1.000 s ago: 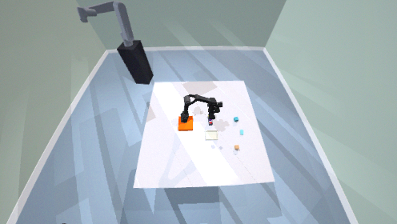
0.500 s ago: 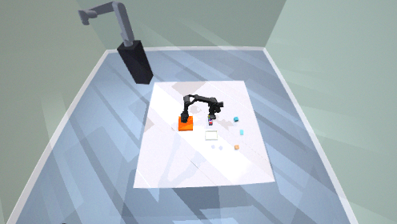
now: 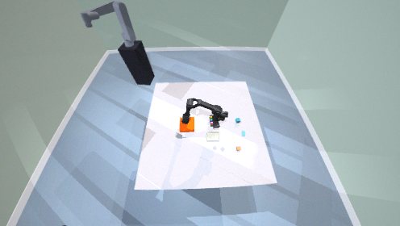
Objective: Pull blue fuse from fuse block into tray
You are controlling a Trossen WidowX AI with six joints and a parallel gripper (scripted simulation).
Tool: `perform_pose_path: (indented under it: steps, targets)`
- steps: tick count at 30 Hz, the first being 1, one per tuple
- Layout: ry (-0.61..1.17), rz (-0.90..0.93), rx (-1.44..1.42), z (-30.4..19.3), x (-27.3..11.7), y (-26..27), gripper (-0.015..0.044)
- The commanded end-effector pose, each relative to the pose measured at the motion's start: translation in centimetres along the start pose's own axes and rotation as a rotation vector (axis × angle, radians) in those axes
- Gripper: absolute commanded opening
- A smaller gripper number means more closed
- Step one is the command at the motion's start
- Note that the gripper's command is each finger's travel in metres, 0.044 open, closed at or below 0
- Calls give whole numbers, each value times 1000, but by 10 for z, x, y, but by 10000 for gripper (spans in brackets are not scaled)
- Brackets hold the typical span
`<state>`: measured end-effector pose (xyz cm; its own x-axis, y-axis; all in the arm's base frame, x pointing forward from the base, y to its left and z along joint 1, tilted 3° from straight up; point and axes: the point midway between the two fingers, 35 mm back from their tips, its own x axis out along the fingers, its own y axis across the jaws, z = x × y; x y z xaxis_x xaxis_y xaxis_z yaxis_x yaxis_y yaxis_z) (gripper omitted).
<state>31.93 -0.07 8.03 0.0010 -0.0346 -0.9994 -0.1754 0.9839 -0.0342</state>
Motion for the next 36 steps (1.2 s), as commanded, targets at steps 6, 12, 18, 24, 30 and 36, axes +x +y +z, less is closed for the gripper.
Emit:
perform_pose_path:
  steps: [6, 12, 18, 24, 30, 36]
  targets:
    - [-1, -9, -1, -3, -1, -50, 0]
    - [1, -13, -1, -9, -2, -84, 0]
    - [3, -17, -1, -20, -2, -117, 0]
    - [3, -17, -1, -21, 1, -121, 0]
    - [3, -17, -1, -20, 10, -121, 0]
    - [3, -17, -1, -20, 20, -122, 0]
